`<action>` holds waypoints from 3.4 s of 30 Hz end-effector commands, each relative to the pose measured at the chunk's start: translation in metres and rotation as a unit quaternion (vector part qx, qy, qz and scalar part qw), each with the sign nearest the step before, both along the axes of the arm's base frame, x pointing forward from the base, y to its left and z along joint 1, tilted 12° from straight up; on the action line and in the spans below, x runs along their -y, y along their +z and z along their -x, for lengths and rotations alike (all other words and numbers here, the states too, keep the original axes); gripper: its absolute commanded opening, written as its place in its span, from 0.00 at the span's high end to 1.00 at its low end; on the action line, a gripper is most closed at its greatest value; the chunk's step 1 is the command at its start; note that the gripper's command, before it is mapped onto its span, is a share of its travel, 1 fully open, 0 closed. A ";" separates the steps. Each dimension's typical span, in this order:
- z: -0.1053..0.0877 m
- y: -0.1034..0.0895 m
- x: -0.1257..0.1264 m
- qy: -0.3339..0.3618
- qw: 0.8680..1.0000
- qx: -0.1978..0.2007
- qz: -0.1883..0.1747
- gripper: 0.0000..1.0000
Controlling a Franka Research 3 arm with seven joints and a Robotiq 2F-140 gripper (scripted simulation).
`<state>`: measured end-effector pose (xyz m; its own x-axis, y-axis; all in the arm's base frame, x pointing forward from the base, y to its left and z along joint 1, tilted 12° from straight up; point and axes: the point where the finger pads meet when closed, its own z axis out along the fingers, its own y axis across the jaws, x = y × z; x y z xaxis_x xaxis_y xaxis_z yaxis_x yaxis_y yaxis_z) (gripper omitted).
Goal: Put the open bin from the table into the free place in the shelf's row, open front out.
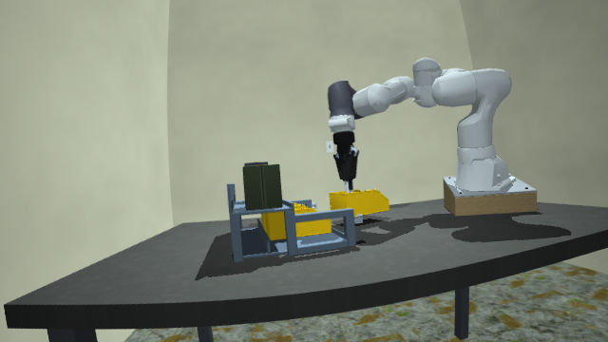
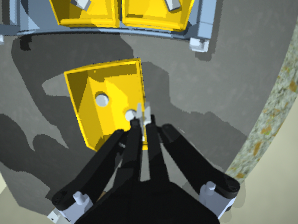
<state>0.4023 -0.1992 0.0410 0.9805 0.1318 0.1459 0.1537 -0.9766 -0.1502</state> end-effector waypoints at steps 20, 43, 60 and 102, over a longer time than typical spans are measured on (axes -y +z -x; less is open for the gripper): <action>-0.001 0.014 -0.076 -0.054 0.999 -0.005 -0.004 1.00; 0.001 0.024 -0.144 -0.084 0.996 -0.010 -0.008 1.00; 0.002 0.027 -0.167 -0.094 0.995 -0.011 -0.010 1.00; 0.002 0.028 -0.172 -0.097 0.995 -0.012 -0.010 1.00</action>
